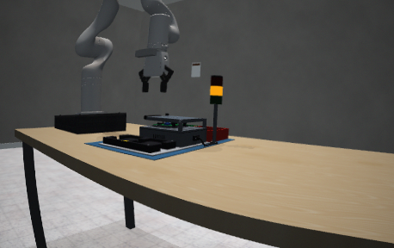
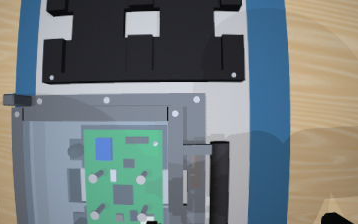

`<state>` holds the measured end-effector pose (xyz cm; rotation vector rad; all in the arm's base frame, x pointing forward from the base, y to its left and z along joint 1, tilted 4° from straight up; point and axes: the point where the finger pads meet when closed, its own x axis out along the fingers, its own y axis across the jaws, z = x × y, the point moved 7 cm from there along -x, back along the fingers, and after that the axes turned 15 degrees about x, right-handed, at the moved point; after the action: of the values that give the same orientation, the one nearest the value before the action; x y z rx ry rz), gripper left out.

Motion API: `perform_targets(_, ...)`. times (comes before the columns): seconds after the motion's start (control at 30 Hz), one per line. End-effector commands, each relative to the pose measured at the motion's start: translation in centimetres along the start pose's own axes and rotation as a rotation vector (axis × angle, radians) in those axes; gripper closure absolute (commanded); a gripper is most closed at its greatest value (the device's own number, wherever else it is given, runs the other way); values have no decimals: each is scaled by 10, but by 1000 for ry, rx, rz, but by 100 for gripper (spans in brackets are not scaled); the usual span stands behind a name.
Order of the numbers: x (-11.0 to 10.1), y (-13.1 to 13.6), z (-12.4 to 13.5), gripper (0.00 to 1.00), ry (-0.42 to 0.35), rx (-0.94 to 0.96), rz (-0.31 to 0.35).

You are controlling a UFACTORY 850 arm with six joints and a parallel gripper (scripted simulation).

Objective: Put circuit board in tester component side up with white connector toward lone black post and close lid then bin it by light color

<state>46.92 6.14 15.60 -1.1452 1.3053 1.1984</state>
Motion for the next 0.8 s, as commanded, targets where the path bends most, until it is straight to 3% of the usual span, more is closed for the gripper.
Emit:
perform_targets(0.0,-1,-1,0,0,0,0,-2)
perform_targets(0.5,-1,-1,0,0,0,0,-2)
perform_targets(0.53,-1,-1,0,100,0,0,-2)
perform_targets(0.77,-1,-1,0,100,0,0,-2)
